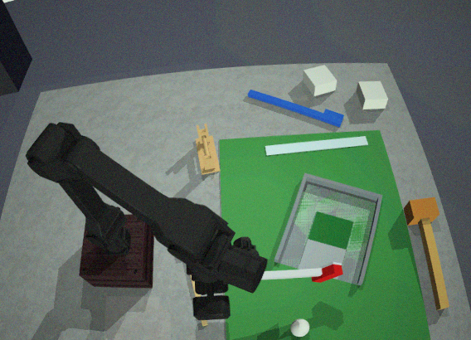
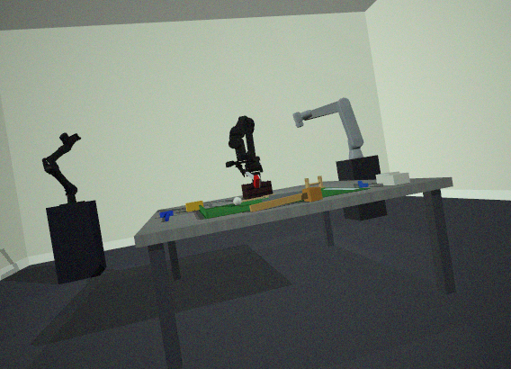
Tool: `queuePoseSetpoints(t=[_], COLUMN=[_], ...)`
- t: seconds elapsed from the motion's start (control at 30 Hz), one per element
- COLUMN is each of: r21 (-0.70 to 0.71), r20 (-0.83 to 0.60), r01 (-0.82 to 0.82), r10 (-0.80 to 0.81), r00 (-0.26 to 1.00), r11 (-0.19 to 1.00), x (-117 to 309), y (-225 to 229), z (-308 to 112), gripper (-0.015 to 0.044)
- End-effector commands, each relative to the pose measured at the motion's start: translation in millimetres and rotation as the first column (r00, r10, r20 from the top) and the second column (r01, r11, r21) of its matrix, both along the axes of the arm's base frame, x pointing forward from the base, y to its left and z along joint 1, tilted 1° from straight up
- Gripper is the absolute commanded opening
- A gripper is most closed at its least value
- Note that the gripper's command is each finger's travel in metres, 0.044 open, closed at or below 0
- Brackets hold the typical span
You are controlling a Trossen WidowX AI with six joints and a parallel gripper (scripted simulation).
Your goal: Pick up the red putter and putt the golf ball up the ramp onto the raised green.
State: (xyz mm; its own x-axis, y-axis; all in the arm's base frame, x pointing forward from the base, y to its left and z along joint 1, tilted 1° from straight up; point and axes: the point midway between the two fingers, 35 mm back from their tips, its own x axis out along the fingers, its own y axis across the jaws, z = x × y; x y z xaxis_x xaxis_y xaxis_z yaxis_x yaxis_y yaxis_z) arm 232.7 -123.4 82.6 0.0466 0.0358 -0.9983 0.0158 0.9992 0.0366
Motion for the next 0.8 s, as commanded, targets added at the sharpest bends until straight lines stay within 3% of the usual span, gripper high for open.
queuePoseSetpoints(t=[0.0,0.33,0.77], r21=[-0.014,-0.038,-0.039], r20=[-0.008,-0.037,-0.037], r01=[0.135,0.418,0.423], r10=[-0.135,-0.419,-0.424], r00=[0.991,0.907,0.905], r11=[0.991,0.908,0.906], x=[-10.1,-41.6,-41.6], y=[-18.9,-54.6,-55.8], z=[3.5,7.3,-16.6], gripper=[0.0000,0.0000,0.0000])
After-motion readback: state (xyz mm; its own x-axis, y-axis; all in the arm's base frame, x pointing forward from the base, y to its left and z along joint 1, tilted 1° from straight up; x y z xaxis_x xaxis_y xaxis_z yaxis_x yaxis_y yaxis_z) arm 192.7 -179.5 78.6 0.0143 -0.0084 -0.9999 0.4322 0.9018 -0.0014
